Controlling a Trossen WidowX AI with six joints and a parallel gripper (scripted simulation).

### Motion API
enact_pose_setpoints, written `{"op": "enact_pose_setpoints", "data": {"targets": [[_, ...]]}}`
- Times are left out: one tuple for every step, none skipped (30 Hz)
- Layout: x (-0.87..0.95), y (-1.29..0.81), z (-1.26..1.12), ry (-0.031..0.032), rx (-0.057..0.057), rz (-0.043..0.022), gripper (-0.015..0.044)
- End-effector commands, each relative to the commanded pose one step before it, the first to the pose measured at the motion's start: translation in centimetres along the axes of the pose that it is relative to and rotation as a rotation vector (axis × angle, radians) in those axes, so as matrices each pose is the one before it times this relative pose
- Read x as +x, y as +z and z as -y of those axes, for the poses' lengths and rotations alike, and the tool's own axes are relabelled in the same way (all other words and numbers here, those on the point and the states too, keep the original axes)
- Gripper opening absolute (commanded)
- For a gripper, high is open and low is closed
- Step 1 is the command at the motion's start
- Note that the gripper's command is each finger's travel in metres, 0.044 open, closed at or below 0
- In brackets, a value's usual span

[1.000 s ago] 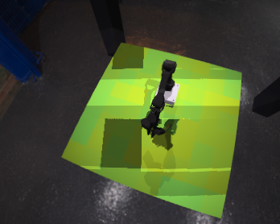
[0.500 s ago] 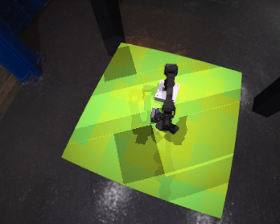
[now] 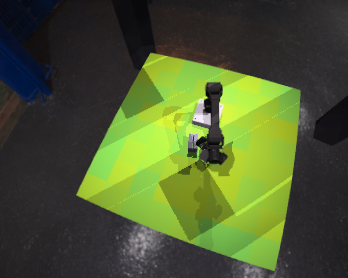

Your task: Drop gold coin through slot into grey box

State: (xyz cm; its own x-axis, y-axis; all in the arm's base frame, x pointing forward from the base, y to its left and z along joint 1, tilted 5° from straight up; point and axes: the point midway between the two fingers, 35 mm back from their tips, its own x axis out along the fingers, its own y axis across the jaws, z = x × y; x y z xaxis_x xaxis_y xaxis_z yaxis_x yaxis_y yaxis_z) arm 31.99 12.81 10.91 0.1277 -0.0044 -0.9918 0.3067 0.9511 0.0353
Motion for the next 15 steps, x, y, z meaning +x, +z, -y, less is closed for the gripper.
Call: {"op": "enact_pose_setpoints", "data": {"targets": [[1.607, -0.292, 0.219, -0.01390, 0.0014, -0.01118, 0.0161], [0.000, 0.000, 0.000, 0.00000, 0.0000, 0.00000, 0.0161], [0.121, 0.001, -0.002, -0.00001, 0.0000, 0.00000, 0.0161], [0.362, 0.001, -0.004, -0.00002, 0.0000, 0.00001, 0.0161], [0.542, -0.006, 0.001, -0.00004, 0.0000, 0.00000, 0.0161], [0.360, -0.008, 0.004, -0.00003, 0.0000, 0.00000, 0.0161], [0.120, -0.003, 0.002, -0.00001, 0.0000, 0.00000, 0.0161], [0.000, 0.000, 0.000, 0.00000, 0.0000, 0.00000, 0.0161], [0.027, 0.002, -0.002, 0.00000, 0.0000, 0.00000, 0.0161], [0.080, 0.006, -0.006, 0.00000, 0.0000, 0.00001, 0.0161], [0.134, 0.009, -0.010, 0.00000, 0.0000, 0.00001, 0.0161], [0.163, 0.011, -0.011, 0.00000, 0.0000, 0.00001, 0.0161], [0.163, 0.010, -0.011, 0.00000, 0.0000, 0.00001, 0.0161], [0.163, 0.009, -0.010, 0.00000, 0.0000, 0.00001, 0.0161], [0.163, 0.009, -0.010, 0.00000, 0.0000, 0.00001, 0.0161]]}}
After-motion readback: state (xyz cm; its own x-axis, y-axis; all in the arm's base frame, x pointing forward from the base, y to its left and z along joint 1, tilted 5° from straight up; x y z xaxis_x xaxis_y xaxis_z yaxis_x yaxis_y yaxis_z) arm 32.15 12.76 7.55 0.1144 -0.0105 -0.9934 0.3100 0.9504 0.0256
